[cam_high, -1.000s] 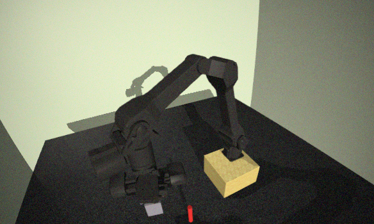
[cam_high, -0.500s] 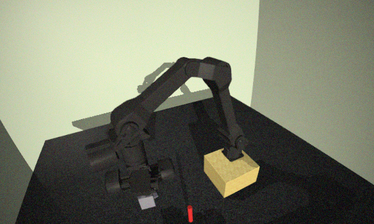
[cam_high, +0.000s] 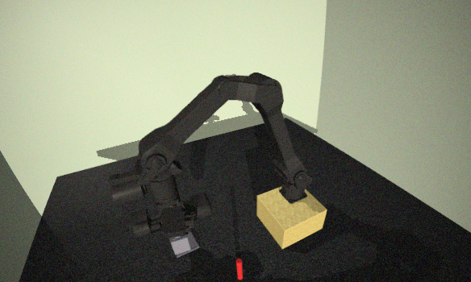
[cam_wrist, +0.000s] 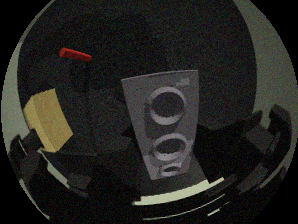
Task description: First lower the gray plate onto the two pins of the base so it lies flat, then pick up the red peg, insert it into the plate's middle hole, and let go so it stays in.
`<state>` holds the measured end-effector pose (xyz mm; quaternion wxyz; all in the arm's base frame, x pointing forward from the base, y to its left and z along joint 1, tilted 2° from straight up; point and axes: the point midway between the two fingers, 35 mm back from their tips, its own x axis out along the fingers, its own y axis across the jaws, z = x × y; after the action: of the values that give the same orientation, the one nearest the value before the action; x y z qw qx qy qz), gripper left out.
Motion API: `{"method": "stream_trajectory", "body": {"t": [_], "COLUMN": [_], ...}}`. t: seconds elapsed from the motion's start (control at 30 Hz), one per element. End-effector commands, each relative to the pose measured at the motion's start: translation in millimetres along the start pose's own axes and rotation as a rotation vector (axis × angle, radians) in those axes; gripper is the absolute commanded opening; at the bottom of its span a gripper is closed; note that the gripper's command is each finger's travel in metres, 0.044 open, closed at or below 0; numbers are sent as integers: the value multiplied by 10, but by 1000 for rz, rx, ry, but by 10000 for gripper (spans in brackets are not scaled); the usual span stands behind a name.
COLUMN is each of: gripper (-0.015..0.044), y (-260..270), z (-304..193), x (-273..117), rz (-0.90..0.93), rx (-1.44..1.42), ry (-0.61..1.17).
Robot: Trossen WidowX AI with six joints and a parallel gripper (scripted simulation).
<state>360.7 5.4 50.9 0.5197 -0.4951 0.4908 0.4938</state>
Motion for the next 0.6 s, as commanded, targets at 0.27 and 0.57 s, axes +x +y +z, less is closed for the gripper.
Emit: {"method": "stream_trajectory", "body": {"t": [0.27, 0.57], "gripper": [0, 0], "y": [8, 29], "z": [-354, -626], "x": [186, 315], "rz": [4, 4], "rx": [-66, -116], "ry": [2, 2]}}
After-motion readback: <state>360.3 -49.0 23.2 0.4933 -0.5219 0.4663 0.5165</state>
